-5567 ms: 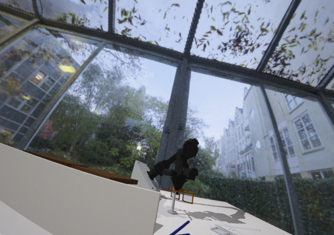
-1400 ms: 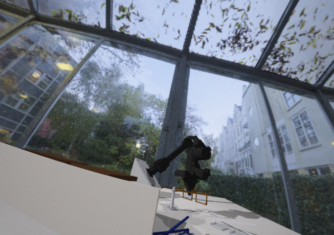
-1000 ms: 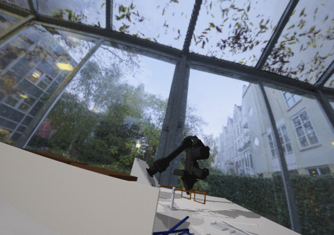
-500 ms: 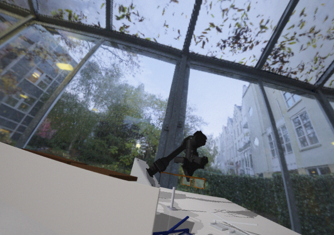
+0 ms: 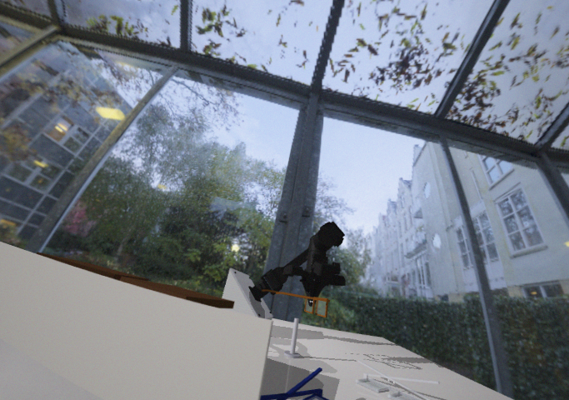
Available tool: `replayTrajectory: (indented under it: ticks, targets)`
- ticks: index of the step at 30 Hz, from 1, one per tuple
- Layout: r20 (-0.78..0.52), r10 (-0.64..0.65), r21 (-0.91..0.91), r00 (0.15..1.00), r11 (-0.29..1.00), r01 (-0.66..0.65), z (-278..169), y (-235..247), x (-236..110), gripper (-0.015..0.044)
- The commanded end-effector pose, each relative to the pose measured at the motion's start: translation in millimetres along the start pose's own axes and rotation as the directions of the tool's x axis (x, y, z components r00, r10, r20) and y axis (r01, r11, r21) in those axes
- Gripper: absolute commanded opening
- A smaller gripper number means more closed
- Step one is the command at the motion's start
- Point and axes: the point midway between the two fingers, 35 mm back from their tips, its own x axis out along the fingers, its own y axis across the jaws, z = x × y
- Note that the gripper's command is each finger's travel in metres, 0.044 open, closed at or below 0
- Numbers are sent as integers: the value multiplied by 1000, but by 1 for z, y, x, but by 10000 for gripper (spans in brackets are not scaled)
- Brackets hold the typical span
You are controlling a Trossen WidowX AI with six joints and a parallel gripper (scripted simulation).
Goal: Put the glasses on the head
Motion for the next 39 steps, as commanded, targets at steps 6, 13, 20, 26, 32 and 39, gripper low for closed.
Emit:
replayTrajectory:
  ticks: [6,13,20,26,32,39]
  targets:
    - [2,5,88,1000,996,-5,-5,-3,8,0]
    - [2,5,87,1000,996,-5,-5,-3,39,0]
    - [5,9,88,1000,996,-9,-6,-1,59,0]
    - [5,9,88,1000,996,-9,-7,0,59,0]
    - [5,9,88,1000,996,-10,-12,5,59,0]
    - [5,9,88,1000,996,-10,-14,7,59,0]
